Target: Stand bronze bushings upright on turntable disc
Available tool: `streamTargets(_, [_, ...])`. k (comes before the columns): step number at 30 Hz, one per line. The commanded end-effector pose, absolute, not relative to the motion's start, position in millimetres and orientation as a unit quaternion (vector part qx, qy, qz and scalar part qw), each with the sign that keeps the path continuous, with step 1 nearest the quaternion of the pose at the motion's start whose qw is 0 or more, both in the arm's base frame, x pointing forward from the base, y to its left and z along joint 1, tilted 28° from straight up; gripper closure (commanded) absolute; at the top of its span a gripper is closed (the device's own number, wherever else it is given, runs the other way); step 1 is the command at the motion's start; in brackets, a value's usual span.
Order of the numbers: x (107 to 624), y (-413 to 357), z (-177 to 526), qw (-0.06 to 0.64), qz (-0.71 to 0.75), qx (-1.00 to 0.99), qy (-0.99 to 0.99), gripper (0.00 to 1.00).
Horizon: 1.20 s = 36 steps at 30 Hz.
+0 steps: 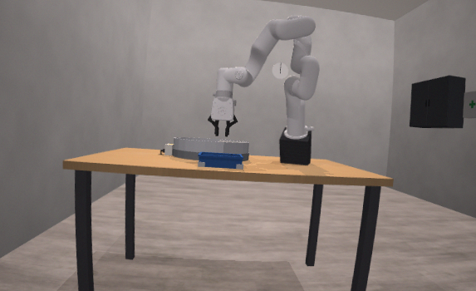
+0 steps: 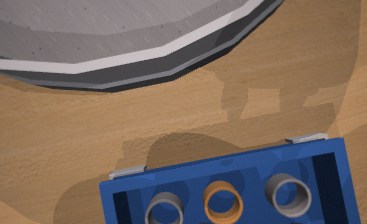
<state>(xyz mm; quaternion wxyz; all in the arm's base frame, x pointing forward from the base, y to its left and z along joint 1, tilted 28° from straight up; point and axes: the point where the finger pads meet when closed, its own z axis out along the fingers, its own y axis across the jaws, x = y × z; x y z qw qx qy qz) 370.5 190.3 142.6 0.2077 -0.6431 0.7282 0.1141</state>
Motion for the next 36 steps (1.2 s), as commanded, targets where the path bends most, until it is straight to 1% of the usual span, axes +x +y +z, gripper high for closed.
streamTargets(1, [371,190,143,0.209,0.114,-0.643,0.728,0.59])
streamTargets(8, [373,194,136,0.209,0.114,-0.643,0.728,0.59])
streamTargets(19, [381,216,92,0.209,0.114,-0.643,0.728,0.59])
streamTargets(36, [383,223,78,0.209,0.113,-0.643,0.728,0.59])
